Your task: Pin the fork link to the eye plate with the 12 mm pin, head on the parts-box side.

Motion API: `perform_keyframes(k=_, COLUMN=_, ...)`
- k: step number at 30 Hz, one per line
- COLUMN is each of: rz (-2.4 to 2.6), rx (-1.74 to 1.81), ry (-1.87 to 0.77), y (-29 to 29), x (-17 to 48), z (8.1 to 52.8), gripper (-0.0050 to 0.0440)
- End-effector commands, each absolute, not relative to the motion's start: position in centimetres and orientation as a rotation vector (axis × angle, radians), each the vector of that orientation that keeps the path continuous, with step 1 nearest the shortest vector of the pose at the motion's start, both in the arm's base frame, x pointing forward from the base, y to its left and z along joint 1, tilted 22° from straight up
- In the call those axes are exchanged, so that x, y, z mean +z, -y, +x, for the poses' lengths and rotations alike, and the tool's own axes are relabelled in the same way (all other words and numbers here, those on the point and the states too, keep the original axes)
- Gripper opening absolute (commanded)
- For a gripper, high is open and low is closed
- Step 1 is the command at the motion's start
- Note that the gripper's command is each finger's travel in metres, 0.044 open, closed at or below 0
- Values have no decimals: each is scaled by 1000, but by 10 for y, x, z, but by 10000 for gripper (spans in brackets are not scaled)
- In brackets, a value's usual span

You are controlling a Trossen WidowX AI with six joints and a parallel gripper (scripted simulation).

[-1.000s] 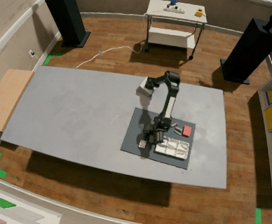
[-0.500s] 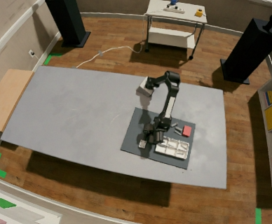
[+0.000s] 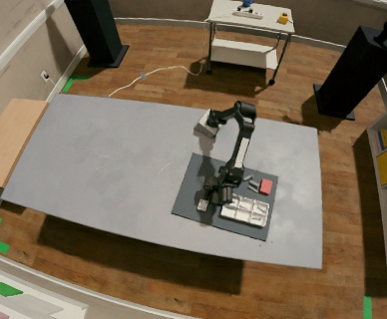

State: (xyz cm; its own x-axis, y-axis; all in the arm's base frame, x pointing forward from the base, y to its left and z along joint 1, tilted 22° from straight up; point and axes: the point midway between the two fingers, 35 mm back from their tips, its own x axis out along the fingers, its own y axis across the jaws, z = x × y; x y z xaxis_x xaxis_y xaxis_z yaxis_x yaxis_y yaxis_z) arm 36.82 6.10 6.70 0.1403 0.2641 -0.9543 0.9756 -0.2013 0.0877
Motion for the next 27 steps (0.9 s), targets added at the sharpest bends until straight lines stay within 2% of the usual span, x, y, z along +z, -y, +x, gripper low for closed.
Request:
perform_keyframes(k=1, rz=1630, rx=-1072, ry=-1205, y=-60, x=80, z=370, gripper=-50)
perform_keyframes(k=27, rz=1629, rx=-1071, ry=-1206, y=-52, x=76, z=369, gripper=-50)
